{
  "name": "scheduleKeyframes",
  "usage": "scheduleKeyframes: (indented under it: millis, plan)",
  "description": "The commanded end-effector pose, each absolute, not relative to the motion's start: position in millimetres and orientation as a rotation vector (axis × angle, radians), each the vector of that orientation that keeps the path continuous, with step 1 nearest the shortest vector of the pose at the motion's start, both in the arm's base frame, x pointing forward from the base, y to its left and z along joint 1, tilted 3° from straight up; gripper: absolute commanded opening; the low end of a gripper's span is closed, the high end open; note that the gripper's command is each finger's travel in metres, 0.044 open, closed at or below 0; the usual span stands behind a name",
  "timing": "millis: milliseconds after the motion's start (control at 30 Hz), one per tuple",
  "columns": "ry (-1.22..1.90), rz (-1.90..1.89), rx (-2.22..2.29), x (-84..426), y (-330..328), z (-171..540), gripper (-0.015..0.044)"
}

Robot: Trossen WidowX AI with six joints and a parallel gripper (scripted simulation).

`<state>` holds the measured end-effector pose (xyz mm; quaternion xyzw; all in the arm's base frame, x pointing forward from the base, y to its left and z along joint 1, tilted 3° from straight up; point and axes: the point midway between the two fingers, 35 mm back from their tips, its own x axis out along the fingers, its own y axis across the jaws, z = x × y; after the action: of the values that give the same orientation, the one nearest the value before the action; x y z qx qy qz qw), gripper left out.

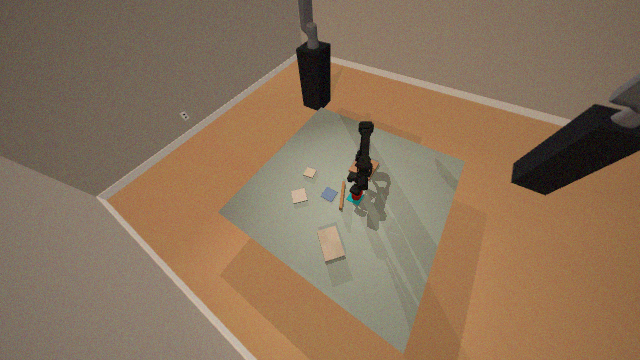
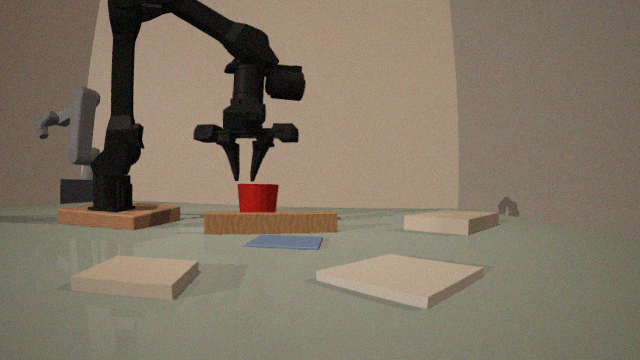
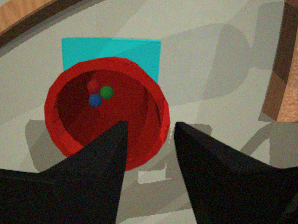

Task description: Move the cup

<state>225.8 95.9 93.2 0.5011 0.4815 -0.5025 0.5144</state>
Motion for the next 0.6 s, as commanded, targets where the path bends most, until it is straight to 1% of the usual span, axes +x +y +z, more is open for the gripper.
scheduleKeyframes:
  millis: [0, 267, 567]
  plan:
    - [1.151, -1.208, 1.210, 226.4, 96.3, 99.2, 0.0128]
    - [1.151, -1.209, 1.210, 224.2, 96.4, 108.4, 0.0128]
    - [1.157, -1.209, 1.205, 224.2, 96.3, 104.8, 0.0364]
